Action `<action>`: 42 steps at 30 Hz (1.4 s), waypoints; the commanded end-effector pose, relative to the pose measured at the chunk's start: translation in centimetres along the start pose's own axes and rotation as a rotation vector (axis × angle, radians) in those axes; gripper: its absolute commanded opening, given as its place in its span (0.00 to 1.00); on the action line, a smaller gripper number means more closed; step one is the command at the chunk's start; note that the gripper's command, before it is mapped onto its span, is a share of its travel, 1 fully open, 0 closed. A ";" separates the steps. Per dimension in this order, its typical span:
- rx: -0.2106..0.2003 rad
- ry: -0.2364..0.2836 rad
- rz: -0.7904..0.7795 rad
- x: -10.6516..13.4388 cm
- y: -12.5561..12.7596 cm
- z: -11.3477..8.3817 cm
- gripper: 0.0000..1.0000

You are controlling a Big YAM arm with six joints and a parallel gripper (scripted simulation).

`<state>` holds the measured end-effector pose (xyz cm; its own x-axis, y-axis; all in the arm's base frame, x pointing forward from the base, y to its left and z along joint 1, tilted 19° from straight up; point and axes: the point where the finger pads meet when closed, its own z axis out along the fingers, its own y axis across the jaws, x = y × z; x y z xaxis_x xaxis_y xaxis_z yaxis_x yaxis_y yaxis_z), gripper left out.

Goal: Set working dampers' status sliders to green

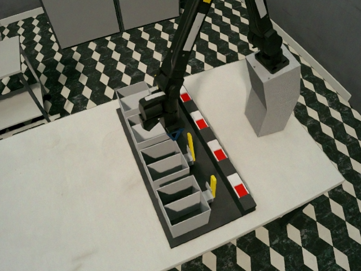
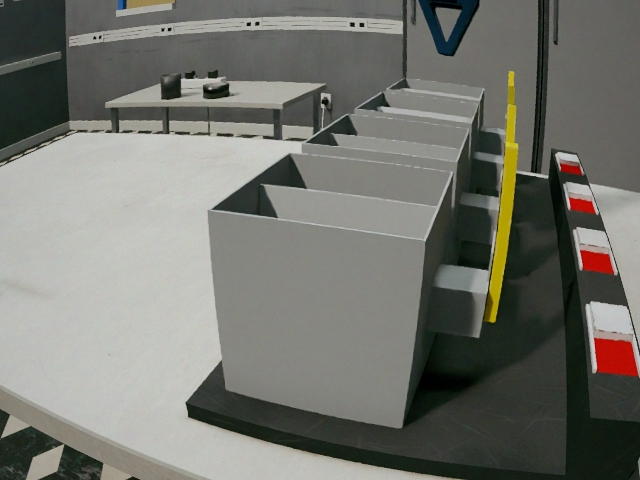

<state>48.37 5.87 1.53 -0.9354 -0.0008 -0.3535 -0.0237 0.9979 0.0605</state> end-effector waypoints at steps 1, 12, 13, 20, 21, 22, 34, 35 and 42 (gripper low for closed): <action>0.044 0.016 0.030 -3.7 1.8 0.1 0.36; 0.126 0.053 0.051 -4.5 1.4 0.4 0.36; 0.123 0.049 0.044 -4.7 1.8 0.3 0.36; 0.113 0.014 0.033 -6.3 2.6 -0.2 0.36; 0.113 0.014 0.033 -6.3 2.6 -0.2 0.36; 0.113 0.014 0.033 -6.3 2.6 -0.2 0.36; 0.113 0.014 0.033 -6.3 2.6 -0.2 0.36; 0.113 0.014 0.033 -6.3 2.6 -0.2 0.36; 0.113 0.014 0.033 -6.3 2.6 -0.2 0.36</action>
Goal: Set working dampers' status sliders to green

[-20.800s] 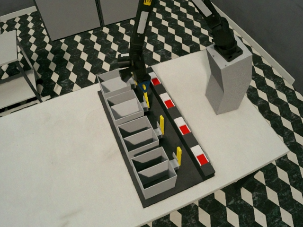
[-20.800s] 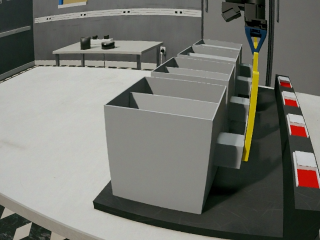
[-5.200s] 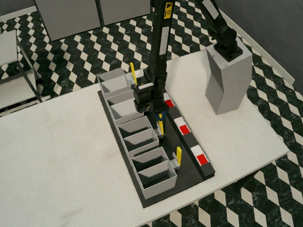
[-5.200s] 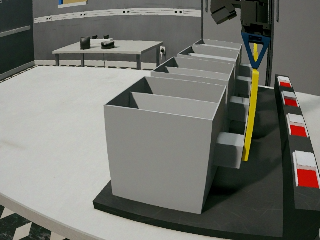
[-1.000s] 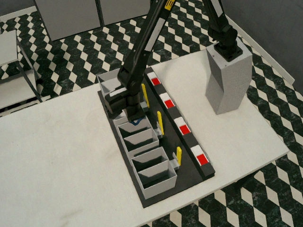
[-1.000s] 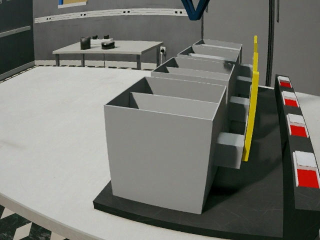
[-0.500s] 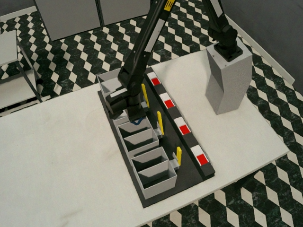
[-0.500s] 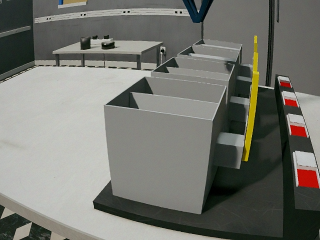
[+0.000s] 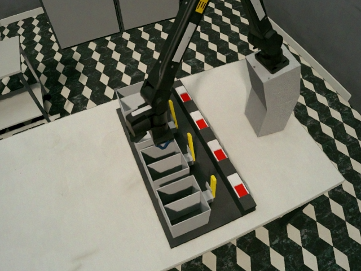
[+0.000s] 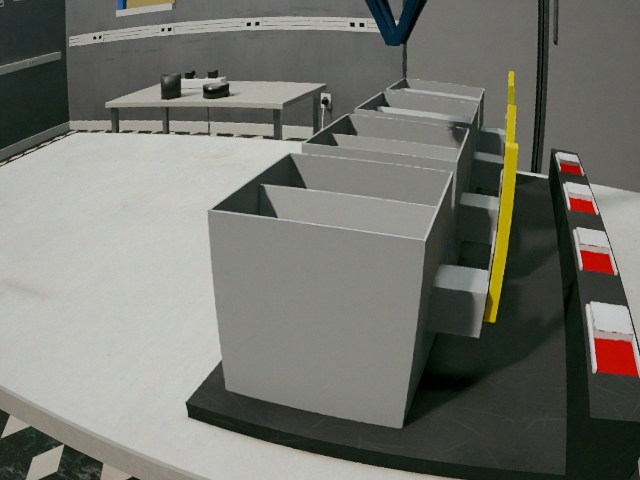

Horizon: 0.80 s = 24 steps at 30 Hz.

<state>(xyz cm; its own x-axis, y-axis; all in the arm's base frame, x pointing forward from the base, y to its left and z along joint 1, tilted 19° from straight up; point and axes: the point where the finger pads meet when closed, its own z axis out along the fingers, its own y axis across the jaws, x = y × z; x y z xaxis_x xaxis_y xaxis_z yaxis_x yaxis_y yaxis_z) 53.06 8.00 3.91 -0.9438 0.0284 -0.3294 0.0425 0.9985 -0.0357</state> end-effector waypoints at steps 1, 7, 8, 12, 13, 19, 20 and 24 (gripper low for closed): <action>-0.001 -0.011 0.004 -1.1 0.4 0.2 0.36; -0.001 -0.011 0.004 -1.1 0.4 0.2 0.36; -0.001 -0.011 0.004 -1.1 0.4 0.2 0.36; -0.001 -0.011 0.004 -1.1 0.4 0.2 0.36; -0.001 -0.011 0.004 -1.1 0.4 0.2 0.36; -0.005 -0.019 0.002 -1.5 1.1 -0.1 0.36; -0.003 -0.012 0.001 -1.5 1.8 -0.1 0.36; -0.004 -0.010 0.001 -1.9 5.3 -0.1 0.36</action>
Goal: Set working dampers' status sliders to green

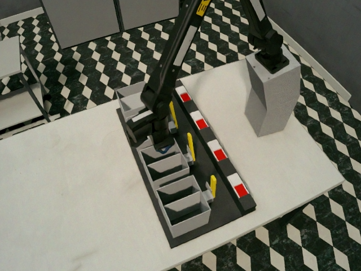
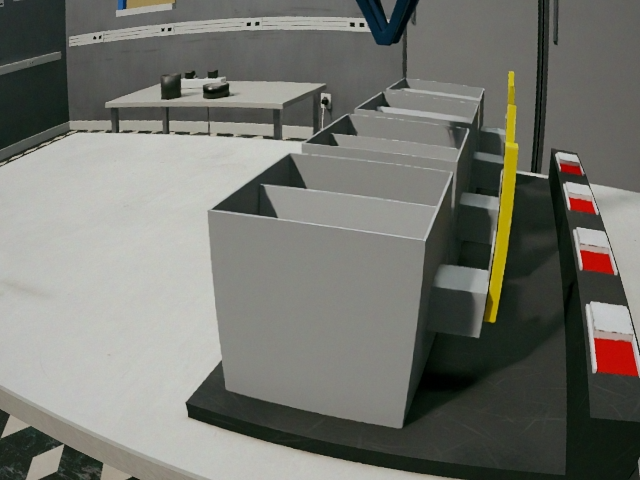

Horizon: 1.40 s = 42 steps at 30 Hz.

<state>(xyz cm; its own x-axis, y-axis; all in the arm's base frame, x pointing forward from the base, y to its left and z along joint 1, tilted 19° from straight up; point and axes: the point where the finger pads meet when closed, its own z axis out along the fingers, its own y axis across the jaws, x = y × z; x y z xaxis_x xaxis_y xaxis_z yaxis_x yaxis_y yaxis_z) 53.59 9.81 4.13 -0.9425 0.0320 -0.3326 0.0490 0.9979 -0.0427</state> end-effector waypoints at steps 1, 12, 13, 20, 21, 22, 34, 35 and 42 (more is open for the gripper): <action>-0.013 -0.007 -0.003 -1.4 4.2 0.0 0.36; -0.017 -0.009 -0.003 -1.0 15.0 -0.2 0.36; -0.017 -0.010 -0.003 -0.8 16.1 -0.3 0.36; -0.004 -0.002 0.021 -0.7 16.5 0.2 0.36; -0.002 0.001 0.020 -0.5 16.4 0.3 0.36; -0.002 0.001 0.020 -0.5 16.4 0.3 0.36; -0.009 -0.001 0.004 -0.3 17.1 0.2 0.36; -0.007 0.000 0.010 -0.4 16.7 0.3 0.36; -0.010 -0.001 0.002 -0.2 17.2 0.2 0.36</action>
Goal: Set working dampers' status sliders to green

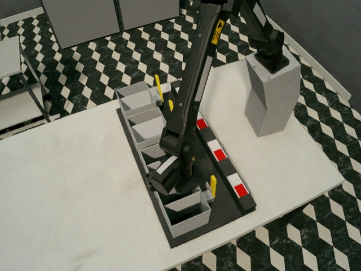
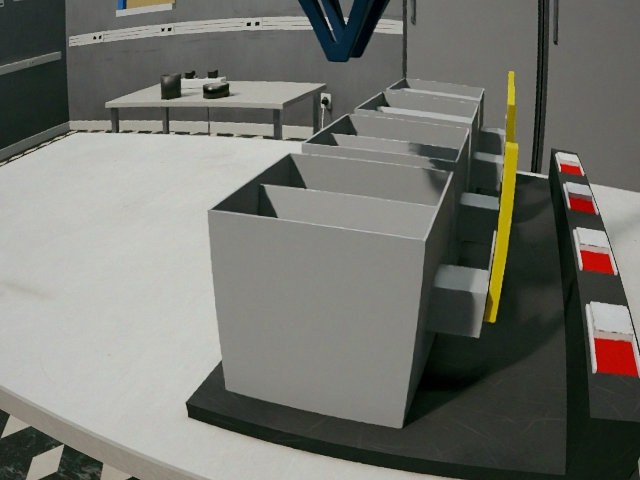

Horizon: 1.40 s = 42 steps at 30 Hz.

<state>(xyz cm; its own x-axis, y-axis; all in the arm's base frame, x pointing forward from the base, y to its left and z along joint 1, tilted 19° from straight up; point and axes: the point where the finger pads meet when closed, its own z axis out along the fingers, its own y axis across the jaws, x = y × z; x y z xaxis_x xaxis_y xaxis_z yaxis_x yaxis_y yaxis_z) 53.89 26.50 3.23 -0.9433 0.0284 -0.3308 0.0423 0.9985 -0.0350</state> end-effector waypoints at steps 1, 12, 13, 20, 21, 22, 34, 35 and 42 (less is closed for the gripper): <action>-0.001 -0.003 0.006 -0.8 0.5 0.2 0.36; -0.001 -0.003 0.006 -0.8 0.5 0.2 0.36; -0.001 -0.003 0.006 -0.8 0.5 0.2 0.36; -0.001 -0.003 0.006 -0.8 0.5 0.2 0.36; -0.001 -0.003 0.006 -0.8 0.5 0.2 0.36; -0.001 -0.003 0.006 -0.8 0.5 0.2 0.36; -0.060 -0.028 0.005 3.9 0.4 -0.7 0.36; -0.073 -0.027 0.005 5.6 0.2 -0.4 0.36; -0.121 -0.024 0.004 12.2 -0.8 0.9 0.36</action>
<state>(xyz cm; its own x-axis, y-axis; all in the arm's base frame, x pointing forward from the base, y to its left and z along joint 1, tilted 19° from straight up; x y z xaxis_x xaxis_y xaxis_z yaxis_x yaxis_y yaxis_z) 41.83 24.50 -3.75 -0.9591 0.0059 -0.2831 0.0003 0.9998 0.0198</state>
